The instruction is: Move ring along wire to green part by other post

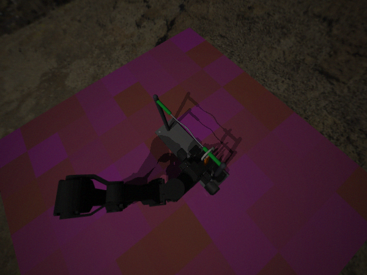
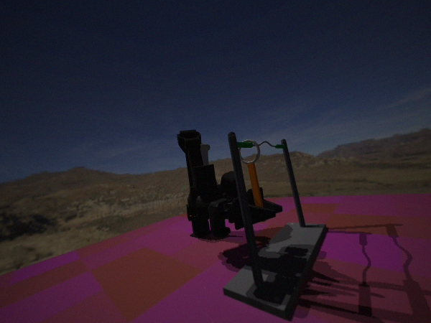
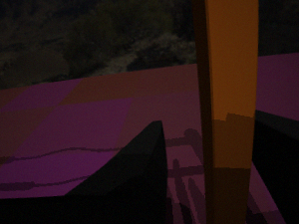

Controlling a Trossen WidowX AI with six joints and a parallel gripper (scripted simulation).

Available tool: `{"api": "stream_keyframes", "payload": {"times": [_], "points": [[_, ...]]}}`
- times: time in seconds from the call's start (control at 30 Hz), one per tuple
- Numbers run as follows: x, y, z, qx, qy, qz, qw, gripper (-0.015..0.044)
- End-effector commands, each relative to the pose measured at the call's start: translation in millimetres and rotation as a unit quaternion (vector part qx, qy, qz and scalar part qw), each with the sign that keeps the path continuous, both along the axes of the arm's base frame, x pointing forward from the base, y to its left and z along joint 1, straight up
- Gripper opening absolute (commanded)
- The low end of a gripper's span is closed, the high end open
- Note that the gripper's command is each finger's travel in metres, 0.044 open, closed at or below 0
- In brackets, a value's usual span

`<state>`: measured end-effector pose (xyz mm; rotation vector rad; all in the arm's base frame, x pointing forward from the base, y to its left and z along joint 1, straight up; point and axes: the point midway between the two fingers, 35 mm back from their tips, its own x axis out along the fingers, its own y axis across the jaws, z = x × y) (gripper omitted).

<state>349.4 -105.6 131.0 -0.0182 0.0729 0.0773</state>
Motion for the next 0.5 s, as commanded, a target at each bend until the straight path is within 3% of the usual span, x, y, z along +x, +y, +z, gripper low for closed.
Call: {"api": "stream_keyframes", "payload": {"times": [0.0,0.37,0.47], "points": [[0.3,-0.5,0.4,0.002,-0.001,-0.002,1.0,0.016],[0.0,0.0,0.0,0.0,0.0,0.0,1.0,-0.0129],[0.0,0.0,0.0,0.0,0.0,0.0,1.0,-0.015]]}}
